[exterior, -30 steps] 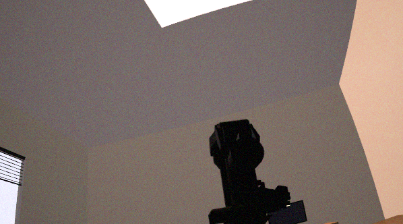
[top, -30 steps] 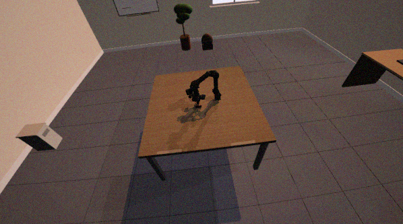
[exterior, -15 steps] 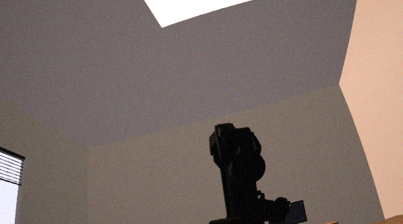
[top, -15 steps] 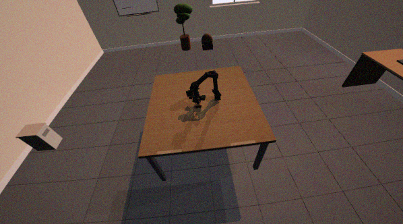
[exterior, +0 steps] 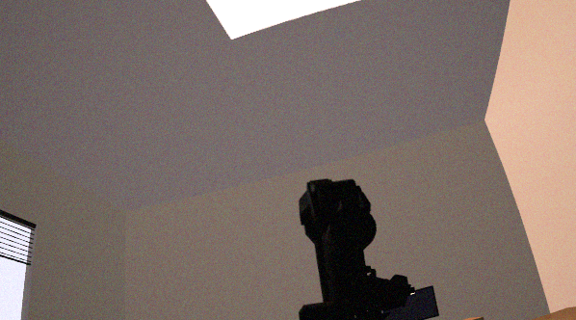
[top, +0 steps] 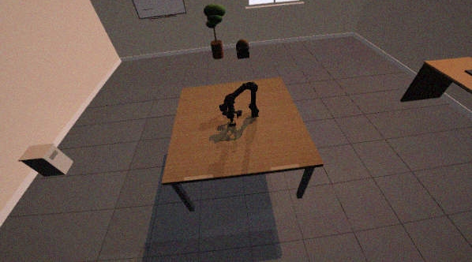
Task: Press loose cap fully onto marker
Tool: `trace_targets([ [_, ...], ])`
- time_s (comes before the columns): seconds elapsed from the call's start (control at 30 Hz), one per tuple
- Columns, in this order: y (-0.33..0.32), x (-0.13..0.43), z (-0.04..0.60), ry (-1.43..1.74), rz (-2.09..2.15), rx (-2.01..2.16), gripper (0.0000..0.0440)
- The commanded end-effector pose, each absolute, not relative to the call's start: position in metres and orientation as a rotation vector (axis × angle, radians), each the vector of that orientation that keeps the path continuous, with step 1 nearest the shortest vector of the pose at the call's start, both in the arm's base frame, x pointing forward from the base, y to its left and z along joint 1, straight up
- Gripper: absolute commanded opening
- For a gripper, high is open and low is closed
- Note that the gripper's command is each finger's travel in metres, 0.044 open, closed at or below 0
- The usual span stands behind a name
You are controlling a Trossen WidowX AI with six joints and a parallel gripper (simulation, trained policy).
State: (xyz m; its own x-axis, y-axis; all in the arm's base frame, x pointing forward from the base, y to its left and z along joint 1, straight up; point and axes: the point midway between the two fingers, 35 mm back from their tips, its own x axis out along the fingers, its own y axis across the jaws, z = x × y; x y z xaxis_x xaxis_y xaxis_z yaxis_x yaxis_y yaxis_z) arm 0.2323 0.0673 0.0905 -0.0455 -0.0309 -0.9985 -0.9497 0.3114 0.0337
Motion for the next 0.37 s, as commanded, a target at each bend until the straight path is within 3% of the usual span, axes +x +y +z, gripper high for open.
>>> trace_targets([
  [0.0, 0.070, 0.234, 0.099, 1.347, 0.983, -0.995, 0.0440],
  [0.33, 0.071, 0.238, 0.132, 1.262, 0.977, -1.035, 0.0440],
])
